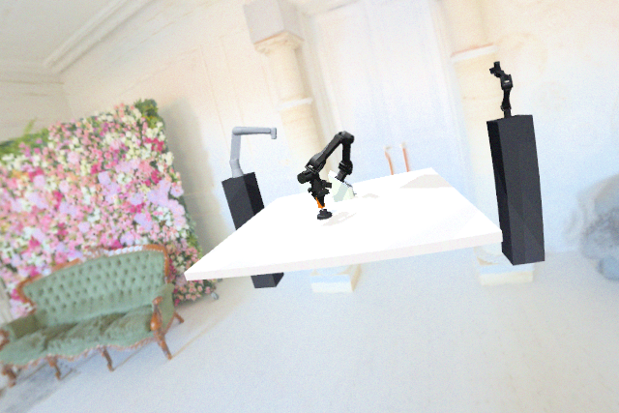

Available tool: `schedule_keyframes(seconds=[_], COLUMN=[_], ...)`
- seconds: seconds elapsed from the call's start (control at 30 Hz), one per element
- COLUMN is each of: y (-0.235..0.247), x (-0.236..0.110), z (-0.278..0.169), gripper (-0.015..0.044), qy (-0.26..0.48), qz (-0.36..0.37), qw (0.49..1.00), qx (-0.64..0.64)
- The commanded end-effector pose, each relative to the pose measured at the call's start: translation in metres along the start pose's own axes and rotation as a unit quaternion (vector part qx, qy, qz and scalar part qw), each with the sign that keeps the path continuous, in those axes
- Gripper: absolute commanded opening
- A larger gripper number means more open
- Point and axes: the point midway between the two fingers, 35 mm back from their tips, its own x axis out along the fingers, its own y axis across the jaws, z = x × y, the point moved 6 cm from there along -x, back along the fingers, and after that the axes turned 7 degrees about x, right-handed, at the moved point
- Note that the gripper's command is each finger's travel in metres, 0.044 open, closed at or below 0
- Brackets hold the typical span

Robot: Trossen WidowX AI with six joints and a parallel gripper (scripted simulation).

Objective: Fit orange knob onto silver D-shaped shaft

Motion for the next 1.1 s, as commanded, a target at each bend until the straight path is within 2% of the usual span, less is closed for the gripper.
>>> schedule_keyframes(seconds=[0.0,0.23,1.07], y=[-0.0014,0.0002,0.0024], x=[-0.004,-0.0052,0.001], z=[-0.0002,0.0016,0.0024], gripper=[0.0,0.0,0.0], qy=[0.002,0.002,0.002], qz=[-0.004,-0.004,-0.004], qw=[1.0,0.994,0.994], qx=[-0.008,-0.108,-0.108])
